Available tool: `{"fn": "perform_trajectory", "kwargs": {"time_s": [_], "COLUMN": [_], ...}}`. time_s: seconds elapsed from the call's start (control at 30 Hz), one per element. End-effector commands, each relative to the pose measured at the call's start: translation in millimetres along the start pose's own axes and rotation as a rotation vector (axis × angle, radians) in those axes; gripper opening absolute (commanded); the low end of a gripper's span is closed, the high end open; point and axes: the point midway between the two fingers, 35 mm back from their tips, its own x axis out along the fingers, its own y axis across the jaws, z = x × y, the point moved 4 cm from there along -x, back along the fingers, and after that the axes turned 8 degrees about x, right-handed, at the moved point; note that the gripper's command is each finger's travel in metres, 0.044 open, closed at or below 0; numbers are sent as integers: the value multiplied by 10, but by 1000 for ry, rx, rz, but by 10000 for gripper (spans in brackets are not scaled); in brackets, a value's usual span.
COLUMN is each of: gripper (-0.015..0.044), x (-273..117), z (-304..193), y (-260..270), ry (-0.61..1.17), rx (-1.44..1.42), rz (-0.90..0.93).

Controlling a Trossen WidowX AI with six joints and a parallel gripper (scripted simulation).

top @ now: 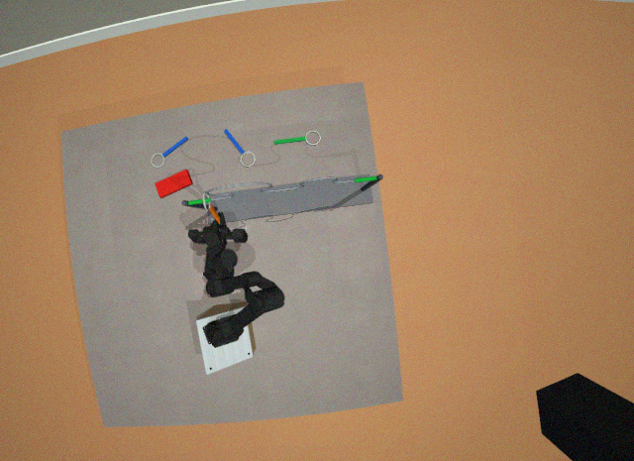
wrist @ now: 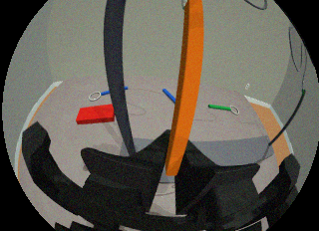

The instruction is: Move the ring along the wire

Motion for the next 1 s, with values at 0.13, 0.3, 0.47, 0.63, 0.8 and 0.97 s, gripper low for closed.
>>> {"fn": "perform_trajectory", "kwargs": {"time_s": [0.13,0.3,0.47,0.63,0.8,0.97], "gripper": [-150,-150,-45,86,160,160], "x": [3,3,1,1,-64,-244], "z": [-2,-2,-2,-2,2,6], "y": [0,0,0,0,4,11], "ry": [-2,-2,0,0,0,3], "rx": [-5,-5,0,0,3,11], "rz": [1,1,0,0,0,0]}}
